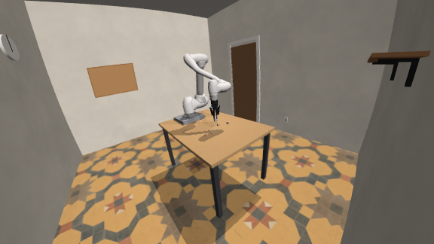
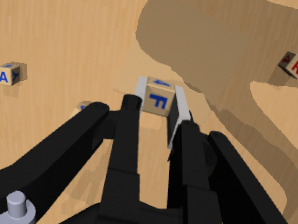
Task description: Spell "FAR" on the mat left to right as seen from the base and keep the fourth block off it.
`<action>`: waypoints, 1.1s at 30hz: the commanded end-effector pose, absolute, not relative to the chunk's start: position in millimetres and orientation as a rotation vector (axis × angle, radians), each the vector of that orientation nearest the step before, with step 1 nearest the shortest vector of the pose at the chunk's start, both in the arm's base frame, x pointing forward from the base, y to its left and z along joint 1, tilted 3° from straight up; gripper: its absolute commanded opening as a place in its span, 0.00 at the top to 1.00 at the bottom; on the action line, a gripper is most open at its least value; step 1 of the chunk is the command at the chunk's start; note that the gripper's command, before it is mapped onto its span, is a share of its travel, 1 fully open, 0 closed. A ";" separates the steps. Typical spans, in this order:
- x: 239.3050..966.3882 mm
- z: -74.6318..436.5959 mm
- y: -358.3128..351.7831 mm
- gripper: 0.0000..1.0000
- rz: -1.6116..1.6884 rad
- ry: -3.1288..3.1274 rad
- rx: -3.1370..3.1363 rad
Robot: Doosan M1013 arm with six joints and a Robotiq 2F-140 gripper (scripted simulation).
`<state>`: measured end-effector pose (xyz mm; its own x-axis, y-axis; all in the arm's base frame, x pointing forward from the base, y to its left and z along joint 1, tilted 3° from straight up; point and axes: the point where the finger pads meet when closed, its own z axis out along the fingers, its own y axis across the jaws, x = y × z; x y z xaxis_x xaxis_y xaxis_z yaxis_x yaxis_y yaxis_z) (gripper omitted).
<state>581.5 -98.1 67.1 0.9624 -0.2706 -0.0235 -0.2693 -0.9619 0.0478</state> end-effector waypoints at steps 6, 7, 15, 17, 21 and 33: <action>585.8 66.1 -95.7 0.87 -0.063 0.024 3.109; 586.2 66.1 -95.4 0.87 -0.064 0.081 3.109; 588.9 66.0 -93.6 0.87 -0.070 0.526 3.071; 589.5 65.9 -93.2 0.87 -0.072 0.638 3.052; 590.2 65.9 -92.7 0.87 -0.073 0.747 3.029; 594.6 65.6 -89.6 0.87 -0.079 1.444 2.778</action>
